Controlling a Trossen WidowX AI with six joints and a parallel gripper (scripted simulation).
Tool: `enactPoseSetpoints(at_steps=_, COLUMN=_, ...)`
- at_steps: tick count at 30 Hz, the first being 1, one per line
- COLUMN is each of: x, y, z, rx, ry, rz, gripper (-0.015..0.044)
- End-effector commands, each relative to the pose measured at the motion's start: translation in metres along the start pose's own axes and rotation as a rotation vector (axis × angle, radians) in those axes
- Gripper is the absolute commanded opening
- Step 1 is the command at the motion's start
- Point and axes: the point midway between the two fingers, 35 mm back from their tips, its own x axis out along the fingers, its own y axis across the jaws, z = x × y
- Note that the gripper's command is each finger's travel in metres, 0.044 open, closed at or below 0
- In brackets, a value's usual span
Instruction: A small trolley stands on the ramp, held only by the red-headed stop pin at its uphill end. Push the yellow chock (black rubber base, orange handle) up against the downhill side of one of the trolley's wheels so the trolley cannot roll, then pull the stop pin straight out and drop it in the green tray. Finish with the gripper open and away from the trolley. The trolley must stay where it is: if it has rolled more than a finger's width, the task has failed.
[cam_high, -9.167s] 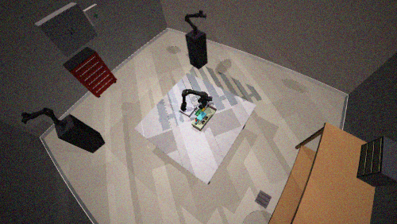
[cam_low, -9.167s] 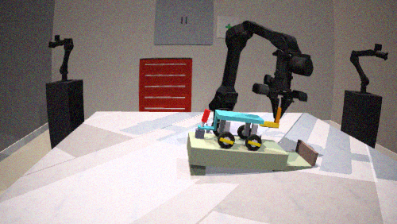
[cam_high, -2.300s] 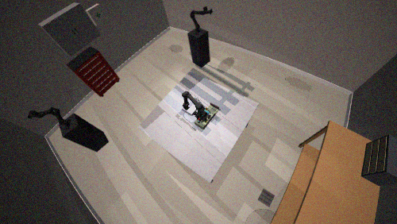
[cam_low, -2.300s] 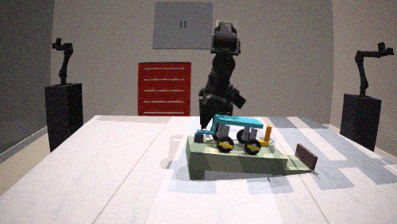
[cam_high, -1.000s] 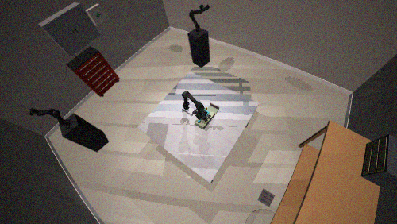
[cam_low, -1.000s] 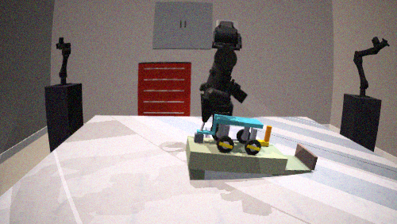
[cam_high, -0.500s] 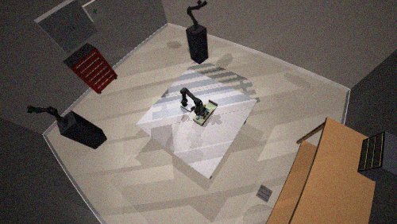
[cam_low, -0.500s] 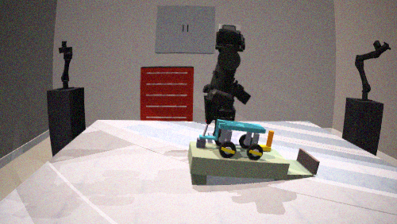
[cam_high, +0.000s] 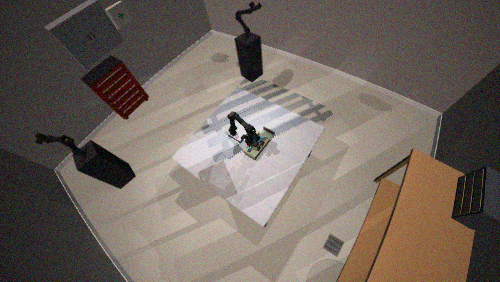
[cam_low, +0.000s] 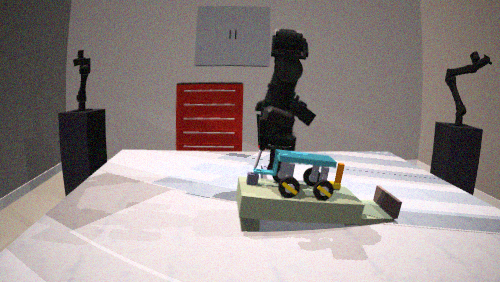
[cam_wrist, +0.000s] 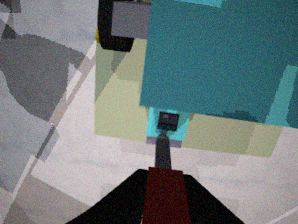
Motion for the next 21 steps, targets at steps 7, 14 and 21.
enactPoseSetpoints(at_steps=7, x=-0.007, y=-0.002, z=-0.004, rx=0.007, ry=0.006, rz=-0.004, gripper=0.0)
enactPoseSetpoints(at_steps=14, x=-0.004, y=-0.002, z=-0.015, rx=0.007, ry=0.007, rz=-0.004, gripper=0.0)
enactPoseSetpoints(at_steps=21, x=-0.003, y=-0.002, z=-0.026, rx=0.007, ry=0.008, rz=-0.004, gripper=0.0)
